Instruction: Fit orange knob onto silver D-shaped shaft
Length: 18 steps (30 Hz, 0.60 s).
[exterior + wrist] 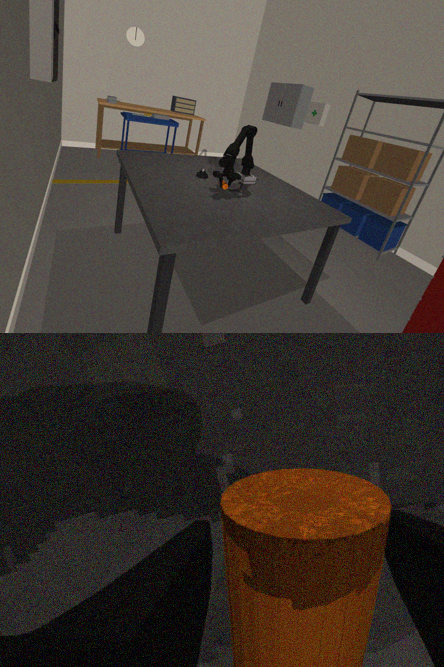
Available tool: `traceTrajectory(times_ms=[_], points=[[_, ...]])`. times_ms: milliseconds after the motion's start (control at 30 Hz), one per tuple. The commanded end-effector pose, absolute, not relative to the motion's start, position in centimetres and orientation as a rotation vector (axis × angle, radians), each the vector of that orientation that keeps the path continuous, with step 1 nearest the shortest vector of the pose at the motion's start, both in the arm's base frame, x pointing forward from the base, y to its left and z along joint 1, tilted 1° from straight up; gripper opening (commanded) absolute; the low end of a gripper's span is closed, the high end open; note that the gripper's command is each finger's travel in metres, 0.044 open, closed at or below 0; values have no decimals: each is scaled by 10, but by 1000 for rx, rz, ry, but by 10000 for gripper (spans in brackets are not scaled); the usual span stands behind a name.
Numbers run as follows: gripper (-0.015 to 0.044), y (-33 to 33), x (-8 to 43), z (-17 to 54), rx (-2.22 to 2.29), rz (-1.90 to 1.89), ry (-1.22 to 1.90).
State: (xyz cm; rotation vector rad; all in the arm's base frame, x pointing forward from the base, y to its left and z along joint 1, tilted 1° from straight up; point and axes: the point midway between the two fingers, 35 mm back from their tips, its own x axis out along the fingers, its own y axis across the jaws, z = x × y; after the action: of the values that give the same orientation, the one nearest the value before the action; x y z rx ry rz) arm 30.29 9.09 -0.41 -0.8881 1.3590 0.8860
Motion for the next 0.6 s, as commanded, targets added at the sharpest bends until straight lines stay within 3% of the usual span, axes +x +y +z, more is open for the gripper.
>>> traceTrajectory(times_ms=[0, 267, 567], points=[[233, 91, 303, -5, -886, 882, 1361], [180, 91, 303, -5, -886, 882, 1361], [179, 87, 301, -1, -841, 912, 1287]])
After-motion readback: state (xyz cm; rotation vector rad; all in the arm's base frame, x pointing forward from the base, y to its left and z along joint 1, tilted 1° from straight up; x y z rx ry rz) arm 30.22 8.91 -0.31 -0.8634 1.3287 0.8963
